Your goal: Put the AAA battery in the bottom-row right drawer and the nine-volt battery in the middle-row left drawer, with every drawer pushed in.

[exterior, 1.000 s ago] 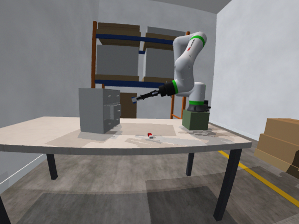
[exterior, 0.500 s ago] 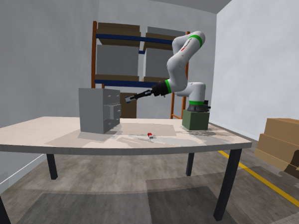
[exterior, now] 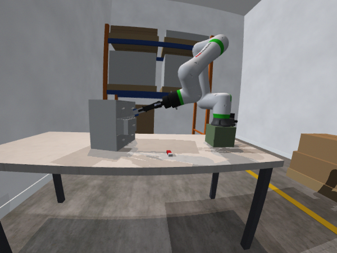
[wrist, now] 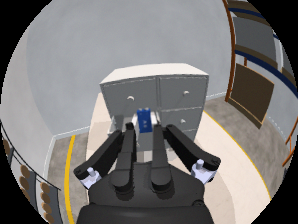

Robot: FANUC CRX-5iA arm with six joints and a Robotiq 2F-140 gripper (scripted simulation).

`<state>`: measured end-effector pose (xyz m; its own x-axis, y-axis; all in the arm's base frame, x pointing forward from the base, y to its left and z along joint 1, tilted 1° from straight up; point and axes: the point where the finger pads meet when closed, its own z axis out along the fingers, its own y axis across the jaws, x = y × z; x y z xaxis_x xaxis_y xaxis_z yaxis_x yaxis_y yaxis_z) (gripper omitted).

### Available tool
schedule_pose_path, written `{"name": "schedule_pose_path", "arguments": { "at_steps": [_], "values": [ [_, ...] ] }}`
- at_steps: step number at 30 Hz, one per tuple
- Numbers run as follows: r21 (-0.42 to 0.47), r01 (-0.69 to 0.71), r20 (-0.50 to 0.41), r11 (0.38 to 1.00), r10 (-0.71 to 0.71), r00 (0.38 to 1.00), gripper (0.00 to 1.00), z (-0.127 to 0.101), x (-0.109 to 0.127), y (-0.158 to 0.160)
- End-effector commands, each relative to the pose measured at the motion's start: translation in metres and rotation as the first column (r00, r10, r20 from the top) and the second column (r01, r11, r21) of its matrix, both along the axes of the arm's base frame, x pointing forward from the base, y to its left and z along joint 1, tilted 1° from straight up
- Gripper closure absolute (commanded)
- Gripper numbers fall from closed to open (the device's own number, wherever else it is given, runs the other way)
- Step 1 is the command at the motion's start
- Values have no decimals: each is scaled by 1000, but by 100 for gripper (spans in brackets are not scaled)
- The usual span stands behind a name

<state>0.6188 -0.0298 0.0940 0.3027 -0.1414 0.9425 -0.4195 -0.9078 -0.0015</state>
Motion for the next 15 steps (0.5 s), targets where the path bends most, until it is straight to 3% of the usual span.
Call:
{"name": "schedule_pose_path", "arguments": {
  "at_steps": [1, 15],
  "values": [
    [0, 0, 0, 1000, 0, 1000, 86, 0, 12, -5],
    [0, 0, 0, 1000, 0, 1000, 86, 0, 37, -17]
  ]
}}
